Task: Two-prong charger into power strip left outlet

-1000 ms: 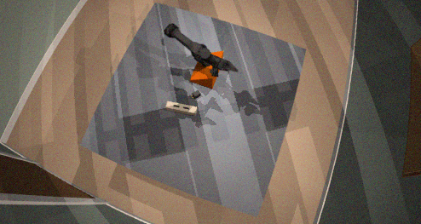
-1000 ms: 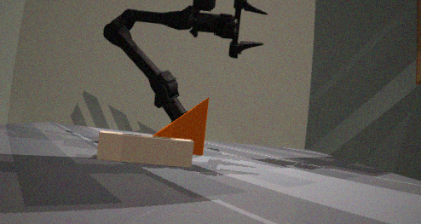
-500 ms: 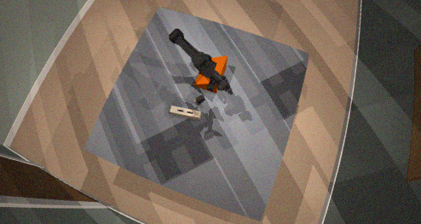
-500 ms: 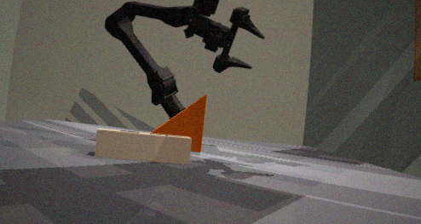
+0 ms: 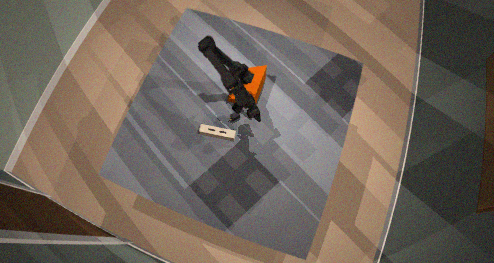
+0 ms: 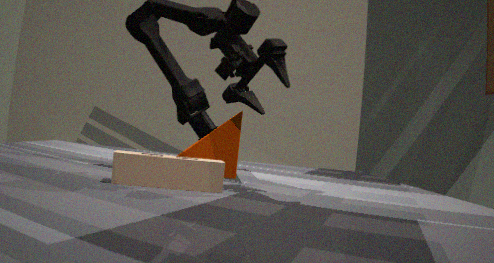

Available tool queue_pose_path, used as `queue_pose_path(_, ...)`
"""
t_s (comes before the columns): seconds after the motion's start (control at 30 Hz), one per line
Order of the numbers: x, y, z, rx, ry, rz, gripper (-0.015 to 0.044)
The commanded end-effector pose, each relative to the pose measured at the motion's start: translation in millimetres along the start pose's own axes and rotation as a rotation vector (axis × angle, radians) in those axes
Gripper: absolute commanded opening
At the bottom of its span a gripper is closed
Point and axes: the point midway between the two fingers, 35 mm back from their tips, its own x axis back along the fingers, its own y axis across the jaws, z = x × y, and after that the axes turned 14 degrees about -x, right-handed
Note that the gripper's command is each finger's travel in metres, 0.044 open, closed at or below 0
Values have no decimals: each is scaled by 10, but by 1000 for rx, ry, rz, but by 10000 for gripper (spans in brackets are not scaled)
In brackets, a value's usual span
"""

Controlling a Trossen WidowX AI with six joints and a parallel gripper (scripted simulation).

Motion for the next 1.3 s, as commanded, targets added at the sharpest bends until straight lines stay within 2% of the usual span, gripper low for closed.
queue_pose_path(0.0,-52,-111,-204,11,-68,74,440)
queue_pose_path(0.4,-86,-564,-821,63,-247,350,440)
queue_pose_path(0.8,32,-1029,-1288,149,-347,651,440)
queue_pose_path(1.27,-66,-1129,-1355,154,-350,668,440)
